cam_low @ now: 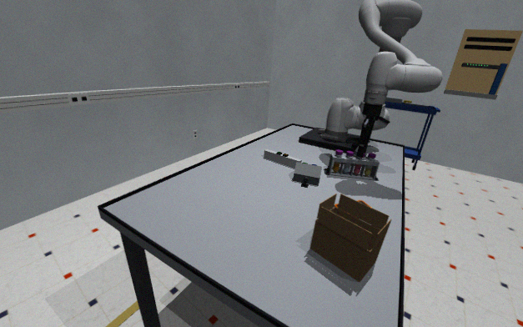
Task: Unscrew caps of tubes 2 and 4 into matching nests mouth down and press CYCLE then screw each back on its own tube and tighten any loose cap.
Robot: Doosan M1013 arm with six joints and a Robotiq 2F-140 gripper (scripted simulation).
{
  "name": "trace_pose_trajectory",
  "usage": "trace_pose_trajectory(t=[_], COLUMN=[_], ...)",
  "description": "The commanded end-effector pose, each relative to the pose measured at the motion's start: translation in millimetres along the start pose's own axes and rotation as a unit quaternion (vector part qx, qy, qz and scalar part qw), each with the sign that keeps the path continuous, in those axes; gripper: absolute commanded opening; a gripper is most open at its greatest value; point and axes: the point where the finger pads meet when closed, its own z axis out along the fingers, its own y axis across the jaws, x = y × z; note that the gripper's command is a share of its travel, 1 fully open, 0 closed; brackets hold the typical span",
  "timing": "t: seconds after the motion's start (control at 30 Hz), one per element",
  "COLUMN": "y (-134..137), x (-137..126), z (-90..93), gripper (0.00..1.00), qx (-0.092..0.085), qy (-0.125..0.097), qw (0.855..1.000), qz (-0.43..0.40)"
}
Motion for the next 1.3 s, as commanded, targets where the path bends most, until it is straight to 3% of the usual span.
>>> trace_pose_trajectory(t=[0.0,0.23,0.37,0.5,0.57,0.8,1.03,1.07,1.27], y=[0.3,0.3,0.3,0.3,0.3,0.3,0.3,0.3,0.3], x=[0.3,0.4,0.3,0.3,0.3,0.3,0.3,0.3,0.3], z=[-0.6,-0.7,-0.7,-0.7,-0.7,-0.6,-0.6,-1.1,-1.2], gripper=[0.30,0.30,0.30,0.30,0.30,0.30,0.30,0.41,0.41], qx=[0.000,0.000,0.000,0.000,0.000,0.000,0.000,0.000,-0.001], qy=[0.000,0.000,0.000,0.000,0.000,0.000,0.000,0.000,0.000], qw=[1.000,0.989,0.969,0.939,0.939,0.866,0.866,0.866,0.866], qz=[0.000,-0.149,-0.247,-0.343,-0.343,-0.500,-0.500,-0.500,-0.500])
